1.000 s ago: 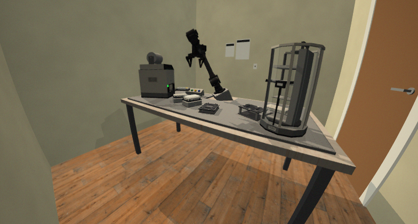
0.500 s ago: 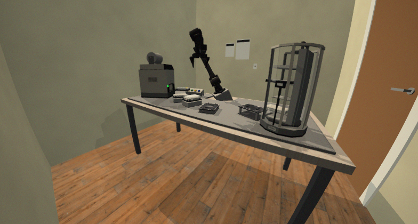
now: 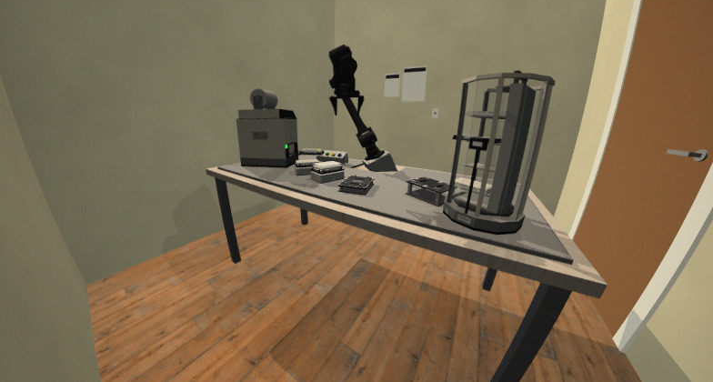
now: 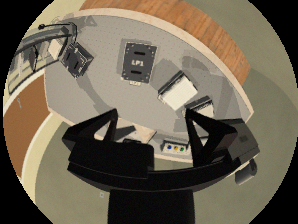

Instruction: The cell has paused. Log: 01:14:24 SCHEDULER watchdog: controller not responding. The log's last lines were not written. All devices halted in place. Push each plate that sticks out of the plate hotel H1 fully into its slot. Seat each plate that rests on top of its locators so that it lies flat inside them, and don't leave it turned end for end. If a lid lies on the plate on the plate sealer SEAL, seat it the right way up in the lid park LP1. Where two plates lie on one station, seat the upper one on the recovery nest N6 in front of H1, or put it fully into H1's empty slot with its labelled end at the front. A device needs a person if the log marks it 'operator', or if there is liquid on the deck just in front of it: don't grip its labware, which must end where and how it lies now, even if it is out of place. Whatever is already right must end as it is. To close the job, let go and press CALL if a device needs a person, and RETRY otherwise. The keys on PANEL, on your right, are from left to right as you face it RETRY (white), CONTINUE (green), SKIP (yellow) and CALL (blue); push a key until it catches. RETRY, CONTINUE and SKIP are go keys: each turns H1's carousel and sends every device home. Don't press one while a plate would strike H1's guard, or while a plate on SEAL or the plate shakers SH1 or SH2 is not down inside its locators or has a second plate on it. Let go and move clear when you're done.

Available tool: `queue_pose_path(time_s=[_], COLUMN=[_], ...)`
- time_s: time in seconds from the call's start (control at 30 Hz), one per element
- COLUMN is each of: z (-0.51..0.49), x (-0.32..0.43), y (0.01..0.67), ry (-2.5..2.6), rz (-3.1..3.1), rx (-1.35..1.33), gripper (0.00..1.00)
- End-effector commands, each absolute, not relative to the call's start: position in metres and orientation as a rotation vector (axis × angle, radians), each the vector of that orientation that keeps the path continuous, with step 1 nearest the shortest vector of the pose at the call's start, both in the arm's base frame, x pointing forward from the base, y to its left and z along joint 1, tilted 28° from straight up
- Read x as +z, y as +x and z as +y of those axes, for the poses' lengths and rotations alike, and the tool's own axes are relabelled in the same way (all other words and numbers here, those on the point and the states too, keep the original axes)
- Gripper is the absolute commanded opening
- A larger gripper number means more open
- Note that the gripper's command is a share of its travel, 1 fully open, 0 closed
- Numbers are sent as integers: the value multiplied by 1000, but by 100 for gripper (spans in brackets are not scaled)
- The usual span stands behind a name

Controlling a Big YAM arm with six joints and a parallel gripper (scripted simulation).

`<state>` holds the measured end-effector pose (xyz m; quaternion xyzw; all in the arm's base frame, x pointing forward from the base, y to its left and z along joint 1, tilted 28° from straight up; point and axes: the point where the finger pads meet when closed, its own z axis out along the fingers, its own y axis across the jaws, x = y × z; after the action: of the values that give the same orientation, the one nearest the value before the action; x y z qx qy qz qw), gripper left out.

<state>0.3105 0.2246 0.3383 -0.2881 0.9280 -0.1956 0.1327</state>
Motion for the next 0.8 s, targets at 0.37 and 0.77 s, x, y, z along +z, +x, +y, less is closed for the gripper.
queue_pose_path(time_s=[0.37,0.77], z=[282,321], x=[345,330], y=[321,315], ry=[-556,-998], rz=[2695,2617], rx=[-487,-558], gripper=[100,100])
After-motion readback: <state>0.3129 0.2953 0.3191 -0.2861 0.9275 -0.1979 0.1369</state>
